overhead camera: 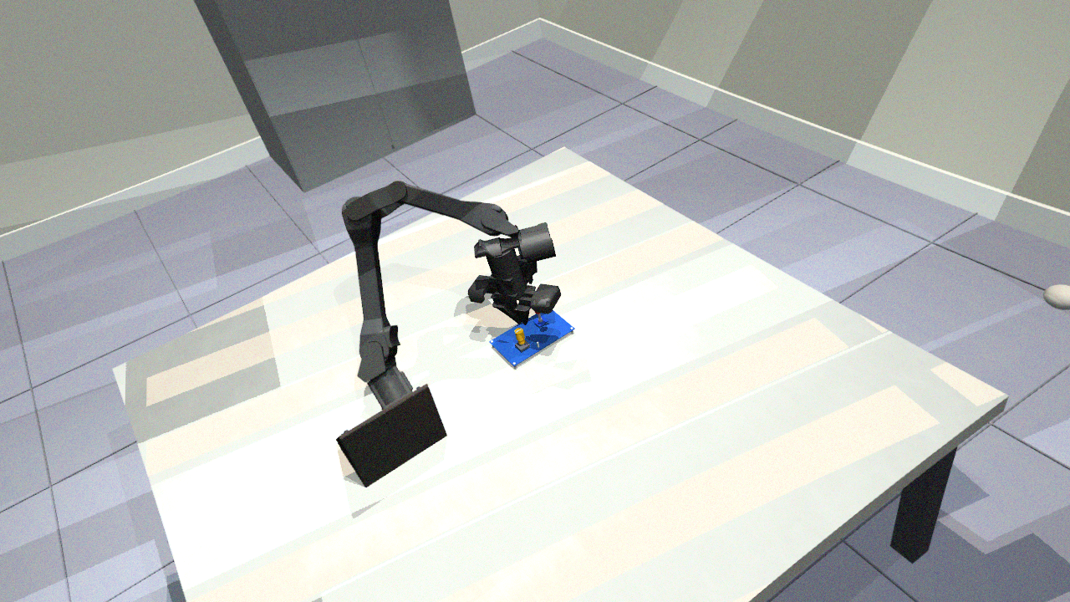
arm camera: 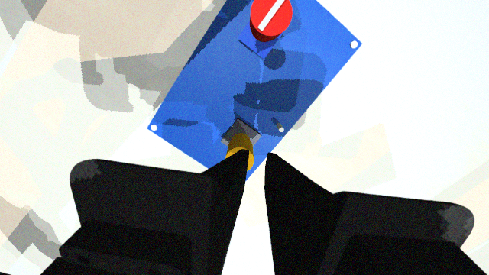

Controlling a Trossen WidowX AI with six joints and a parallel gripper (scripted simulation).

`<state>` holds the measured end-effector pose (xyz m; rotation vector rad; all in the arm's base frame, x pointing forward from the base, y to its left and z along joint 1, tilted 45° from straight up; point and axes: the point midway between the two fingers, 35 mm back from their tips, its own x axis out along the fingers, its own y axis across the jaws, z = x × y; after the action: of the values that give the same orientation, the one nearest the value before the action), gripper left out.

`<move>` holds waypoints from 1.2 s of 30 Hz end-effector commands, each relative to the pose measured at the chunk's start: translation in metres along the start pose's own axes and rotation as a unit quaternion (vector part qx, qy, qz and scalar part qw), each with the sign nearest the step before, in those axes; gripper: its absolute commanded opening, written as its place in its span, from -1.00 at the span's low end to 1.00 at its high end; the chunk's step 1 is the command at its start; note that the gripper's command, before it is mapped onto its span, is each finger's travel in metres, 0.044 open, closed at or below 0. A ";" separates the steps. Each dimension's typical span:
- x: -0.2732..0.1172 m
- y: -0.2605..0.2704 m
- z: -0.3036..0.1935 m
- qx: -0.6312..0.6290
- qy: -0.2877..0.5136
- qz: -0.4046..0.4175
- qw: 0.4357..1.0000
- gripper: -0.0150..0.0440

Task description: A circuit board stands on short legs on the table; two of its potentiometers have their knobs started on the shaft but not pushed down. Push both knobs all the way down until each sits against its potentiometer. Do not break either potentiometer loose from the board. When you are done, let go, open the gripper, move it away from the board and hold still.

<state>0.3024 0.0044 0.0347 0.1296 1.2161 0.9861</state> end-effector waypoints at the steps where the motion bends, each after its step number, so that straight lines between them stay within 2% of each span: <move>1: -0.006 -0.004 0.007 -0.012 -0.011 -0.015 1.000 -0.49; 18: -0.014 -0.005 0.020 0.276 -0.008 -0.006 0.961 -0.49; 36: -0.022 -0.005 0.033 0.557 -0.001 0.000 0.830 -0.49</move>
<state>0.3301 -0.0007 0.0592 0.9586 1.6236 0.2332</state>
